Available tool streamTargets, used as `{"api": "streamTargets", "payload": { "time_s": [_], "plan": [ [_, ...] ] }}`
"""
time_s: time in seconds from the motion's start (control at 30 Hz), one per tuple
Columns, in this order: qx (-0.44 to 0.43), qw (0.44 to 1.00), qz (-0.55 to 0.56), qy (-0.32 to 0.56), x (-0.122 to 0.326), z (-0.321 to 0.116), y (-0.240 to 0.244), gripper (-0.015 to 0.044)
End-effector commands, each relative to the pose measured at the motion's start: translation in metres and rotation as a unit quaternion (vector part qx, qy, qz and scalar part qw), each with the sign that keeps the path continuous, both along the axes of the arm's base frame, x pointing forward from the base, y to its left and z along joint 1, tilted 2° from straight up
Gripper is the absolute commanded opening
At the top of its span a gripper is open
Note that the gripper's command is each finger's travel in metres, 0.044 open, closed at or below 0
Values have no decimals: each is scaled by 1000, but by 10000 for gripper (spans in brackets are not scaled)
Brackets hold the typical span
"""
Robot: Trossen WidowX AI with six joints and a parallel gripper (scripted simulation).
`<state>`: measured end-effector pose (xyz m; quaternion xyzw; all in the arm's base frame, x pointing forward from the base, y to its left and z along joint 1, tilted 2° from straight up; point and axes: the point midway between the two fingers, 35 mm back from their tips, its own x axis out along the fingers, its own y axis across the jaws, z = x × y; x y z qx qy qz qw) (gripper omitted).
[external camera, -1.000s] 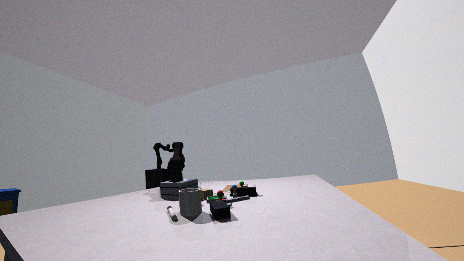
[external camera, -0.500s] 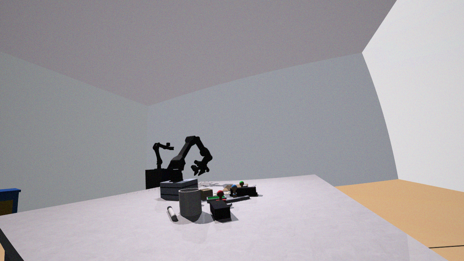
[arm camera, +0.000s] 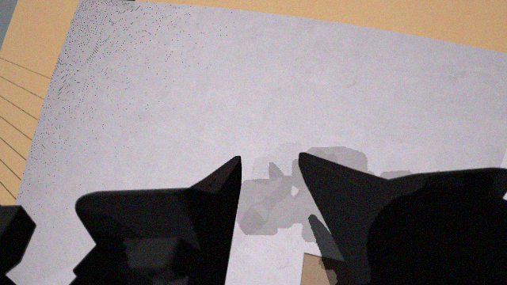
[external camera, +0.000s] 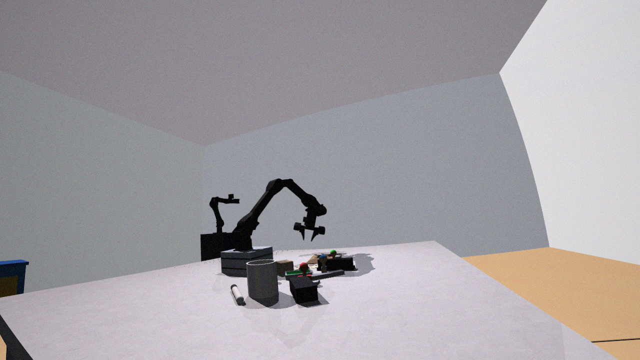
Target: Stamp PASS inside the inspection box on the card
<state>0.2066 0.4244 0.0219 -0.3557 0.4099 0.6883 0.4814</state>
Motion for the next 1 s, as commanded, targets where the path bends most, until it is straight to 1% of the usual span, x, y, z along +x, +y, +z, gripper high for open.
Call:
{"api": "streamTargets", "payload": {
  "time_s": [0.0,0.17,0.33,0.53,0.73,0.8,0.97],
  "plan": [
    [-30,994,-102,-5,53,6,-43,213],
    [-70,972,-222,-6,105,9,-101,213],
    [-124,921,-368,-6,152,13,-179,213],
    [-183,828,-530,-2,184,20,-282,213],
    [-233,709,-666,5,189,29,-382,213],
    [-238,696,-678,6,186,30,-393,213],
    [-238,695,-679,6,185,29,-394,213]
  ]
}}
